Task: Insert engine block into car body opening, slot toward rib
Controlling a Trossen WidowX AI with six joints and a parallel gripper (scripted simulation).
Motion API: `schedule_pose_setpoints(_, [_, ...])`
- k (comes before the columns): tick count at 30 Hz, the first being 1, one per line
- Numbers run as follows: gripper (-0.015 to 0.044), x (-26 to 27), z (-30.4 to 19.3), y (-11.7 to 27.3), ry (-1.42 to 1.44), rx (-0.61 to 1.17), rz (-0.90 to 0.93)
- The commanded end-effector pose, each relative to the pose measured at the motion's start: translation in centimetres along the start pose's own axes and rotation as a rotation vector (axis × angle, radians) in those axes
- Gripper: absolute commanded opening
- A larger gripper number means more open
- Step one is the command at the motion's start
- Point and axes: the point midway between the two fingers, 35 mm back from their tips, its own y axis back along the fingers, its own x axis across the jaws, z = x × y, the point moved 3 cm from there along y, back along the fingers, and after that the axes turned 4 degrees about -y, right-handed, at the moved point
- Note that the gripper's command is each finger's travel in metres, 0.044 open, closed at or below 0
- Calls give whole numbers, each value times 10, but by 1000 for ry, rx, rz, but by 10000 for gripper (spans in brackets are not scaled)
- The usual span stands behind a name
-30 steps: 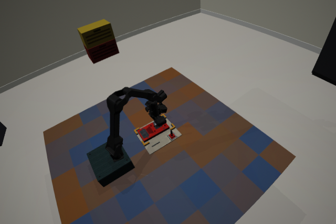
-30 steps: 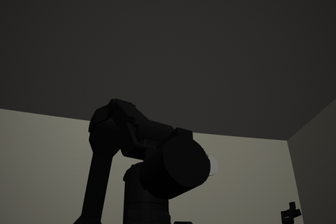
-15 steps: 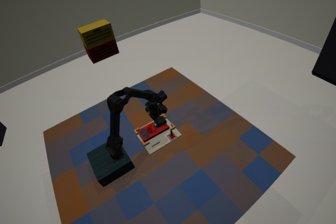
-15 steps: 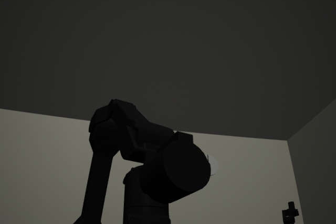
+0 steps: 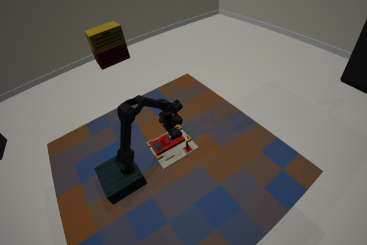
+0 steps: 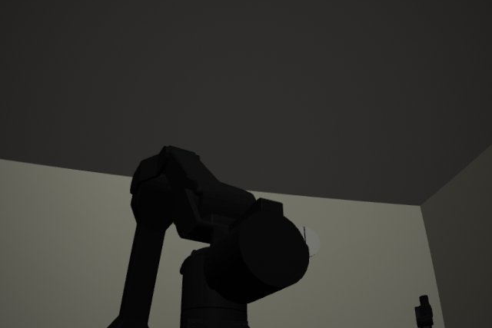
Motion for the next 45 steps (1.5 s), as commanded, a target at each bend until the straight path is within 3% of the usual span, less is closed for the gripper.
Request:
schedule_pose_setpoints(1, [159, 1, 0, -2, 0, 3, 4])
schedule_pose_setpoints(29, [159, 1, -1, -11, 6, 3, 4])
schedule_pose_setpoints(40, [440, 0, 0, -9, 2, 0, 0])
schedule_pose_setpoints(45, [440, 0, 0, -9, 2, 0, 0])
